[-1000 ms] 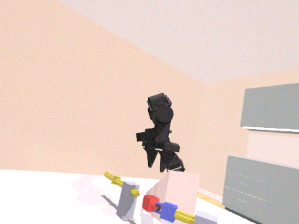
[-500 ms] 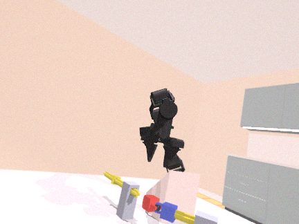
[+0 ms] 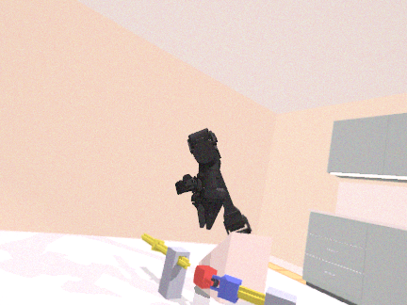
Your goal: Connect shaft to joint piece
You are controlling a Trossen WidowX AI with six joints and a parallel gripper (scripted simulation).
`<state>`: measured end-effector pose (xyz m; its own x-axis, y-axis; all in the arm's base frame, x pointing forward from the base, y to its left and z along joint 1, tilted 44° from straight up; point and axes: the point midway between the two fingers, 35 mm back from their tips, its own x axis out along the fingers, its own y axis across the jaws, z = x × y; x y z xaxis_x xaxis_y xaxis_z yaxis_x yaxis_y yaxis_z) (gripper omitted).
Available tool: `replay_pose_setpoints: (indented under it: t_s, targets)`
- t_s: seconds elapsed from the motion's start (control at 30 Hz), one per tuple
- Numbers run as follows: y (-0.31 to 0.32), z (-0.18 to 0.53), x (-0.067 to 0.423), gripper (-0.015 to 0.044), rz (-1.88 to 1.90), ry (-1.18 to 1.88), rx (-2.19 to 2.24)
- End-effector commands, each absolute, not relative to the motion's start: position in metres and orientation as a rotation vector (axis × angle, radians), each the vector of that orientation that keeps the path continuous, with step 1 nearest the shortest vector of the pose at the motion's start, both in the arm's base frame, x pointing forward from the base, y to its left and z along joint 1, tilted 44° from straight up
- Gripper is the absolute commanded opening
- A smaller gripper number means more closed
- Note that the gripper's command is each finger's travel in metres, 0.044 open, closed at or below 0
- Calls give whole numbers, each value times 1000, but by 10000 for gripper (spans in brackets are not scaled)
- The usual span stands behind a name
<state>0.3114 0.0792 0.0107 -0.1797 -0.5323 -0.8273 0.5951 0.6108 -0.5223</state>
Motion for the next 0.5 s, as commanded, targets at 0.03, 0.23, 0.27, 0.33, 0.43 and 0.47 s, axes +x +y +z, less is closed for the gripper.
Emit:
replay_pose_setpoints:
  t_s: [0.03,0.23,0.27,0.33,0.43,0.47]
  targets:
    - [69,15,309,440,-1079,1378,227]
    - [55,18,307,440,-1175,1301,428]
    - [52,18,306,440,-1191,1288,462]
    - [48,19,305,440,-1221,1260,529]
    - [41,20,303,440,-1266,1216,629]
    - [39,21,302,440,-1281,1201,662]
